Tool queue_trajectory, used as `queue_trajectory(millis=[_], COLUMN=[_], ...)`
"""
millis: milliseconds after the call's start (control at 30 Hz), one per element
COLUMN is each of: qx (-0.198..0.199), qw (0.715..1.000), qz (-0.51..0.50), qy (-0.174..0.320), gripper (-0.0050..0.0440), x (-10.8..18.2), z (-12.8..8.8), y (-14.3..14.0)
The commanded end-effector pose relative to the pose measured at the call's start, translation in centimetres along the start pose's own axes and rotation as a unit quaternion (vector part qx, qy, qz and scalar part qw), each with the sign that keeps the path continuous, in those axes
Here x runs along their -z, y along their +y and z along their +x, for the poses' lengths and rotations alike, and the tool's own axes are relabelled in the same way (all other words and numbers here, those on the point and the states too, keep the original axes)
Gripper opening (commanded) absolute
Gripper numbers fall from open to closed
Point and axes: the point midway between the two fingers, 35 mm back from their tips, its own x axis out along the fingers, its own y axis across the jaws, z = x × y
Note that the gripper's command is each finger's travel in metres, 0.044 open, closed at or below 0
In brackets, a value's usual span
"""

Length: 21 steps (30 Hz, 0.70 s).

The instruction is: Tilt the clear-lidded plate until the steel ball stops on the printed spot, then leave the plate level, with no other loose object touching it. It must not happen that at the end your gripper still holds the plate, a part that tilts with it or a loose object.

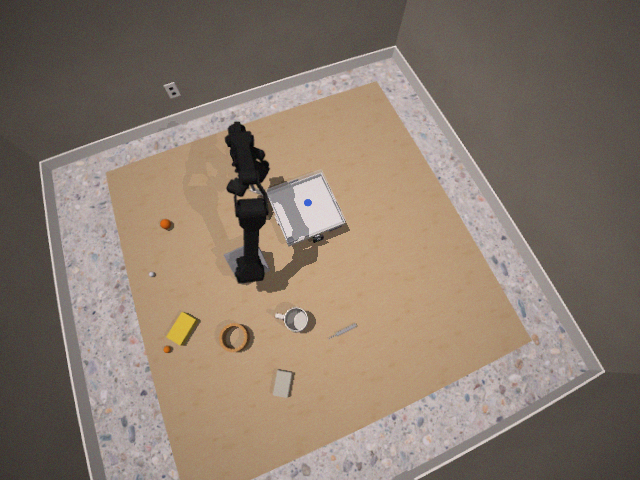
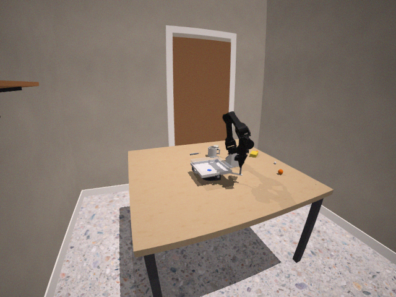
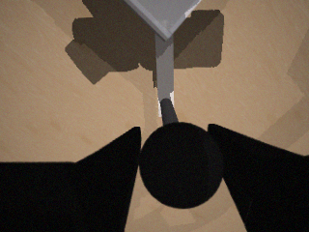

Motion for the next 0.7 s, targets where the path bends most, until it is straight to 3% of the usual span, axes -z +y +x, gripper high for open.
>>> queue_trajectory(millis=[0, 667], qx=[-0.001, 0.013], qw=[1.000, 1.000], qz=[-0.002, -0.002], qy=[-0.002, -0.001], gripper=[0.0150, 0.0150], x=[-0.02, 0.01], z=[0.14, 0.20], y=[0.03, 0.82])
